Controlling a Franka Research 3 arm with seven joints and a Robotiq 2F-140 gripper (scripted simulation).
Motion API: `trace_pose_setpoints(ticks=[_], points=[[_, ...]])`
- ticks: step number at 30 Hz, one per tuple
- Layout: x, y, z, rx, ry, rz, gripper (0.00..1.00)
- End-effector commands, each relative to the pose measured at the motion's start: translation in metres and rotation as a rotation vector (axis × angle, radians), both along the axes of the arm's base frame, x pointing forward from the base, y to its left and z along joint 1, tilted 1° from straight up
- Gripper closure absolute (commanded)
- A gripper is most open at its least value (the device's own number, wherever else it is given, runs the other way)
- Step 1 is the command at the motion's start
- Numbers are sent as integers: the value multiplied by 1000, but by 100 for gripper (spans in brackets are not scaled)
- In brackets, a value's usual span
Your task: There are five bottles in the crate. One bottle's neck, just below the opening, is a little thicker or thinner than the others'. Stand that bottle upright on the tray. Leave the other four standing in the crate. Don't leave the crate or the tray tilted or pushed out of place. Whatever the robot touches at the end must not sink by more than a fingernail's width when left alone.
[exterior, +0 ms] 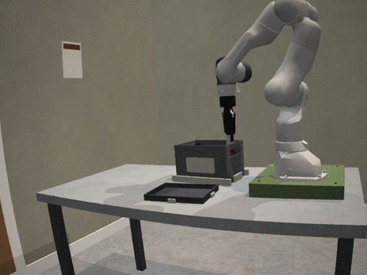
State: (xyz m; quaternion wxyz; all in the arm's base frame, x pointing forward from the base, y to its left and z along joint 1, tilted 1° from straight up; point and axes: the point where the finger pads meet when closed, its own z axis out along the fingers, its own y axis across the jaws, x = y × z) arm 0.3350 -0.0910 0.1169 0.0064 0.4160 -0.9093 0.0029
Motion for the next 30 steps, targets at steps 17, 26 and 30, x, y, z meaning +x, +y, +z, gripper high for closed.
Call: trace_pose_setpoints(ticks=[17, 26, 30], points=[[-1, -1, -1, -1, 1, 4, 90], [-1, -1, -1, -1, 1, 4, 56], [-1, -1, -1, -1, 1, 4, 56]])
